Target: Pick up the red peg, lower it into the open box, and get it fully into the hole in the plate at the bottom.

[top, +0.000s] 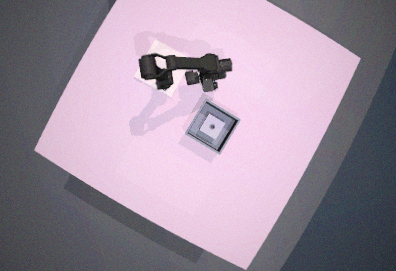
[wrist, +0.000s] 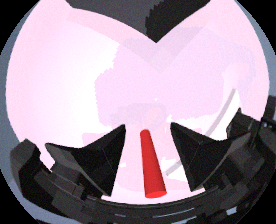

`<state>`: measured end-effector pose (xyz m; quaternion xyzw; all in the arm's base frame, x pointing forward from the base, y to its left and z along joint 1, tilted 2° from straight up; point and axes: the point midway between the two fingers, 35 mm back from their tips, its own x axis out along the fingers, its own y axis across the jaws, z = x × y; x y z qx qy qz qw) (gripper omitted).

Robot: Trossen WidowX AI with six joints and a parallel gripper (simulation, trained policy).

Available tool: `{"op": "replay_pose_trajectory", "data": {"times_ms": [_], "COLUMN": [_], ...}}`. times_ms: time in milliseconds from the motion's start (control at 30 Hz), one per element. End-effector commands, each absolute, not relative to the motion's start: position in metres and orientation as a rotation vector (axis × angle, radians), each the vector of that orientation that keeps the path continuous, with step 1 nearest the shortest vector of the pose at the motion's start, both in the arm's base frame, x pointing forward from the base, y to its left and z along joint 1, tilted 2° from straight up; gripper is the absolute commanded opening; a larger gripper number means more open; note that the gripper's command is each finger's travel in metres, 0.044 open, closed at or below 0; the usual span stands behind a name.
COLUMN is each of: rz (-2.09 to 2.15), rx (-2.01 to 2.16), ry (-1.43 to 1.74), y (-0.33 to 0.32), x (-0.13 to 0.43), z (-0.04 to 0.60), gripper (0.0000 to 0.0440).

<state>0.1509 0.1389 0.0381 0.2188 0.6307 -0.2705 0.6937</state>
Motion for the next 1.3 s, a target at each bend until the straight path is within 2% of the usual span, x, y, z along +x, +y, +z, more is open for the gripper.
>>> {"op": "replay_pose_trajectory", "data": {"times_ms": [0,167,267,900,1267], "rz": [-0.619,-0.645,-0.660,-0.643,-0.730], "rx": [0.465,0.440,0.422,0.466,0.573], "ry": [1.431,1.448,1.455,1.257,1.131], "y": [0.137,0.135,0.134,0.118,0.094], "x": [0.147,0.146,0.145,0.181,0.215], "z": [0.031,0.028,0.028,0.121,0.149], "gripper": [0.0175,0.0048,0.0000,0.0000,0.0000]}}
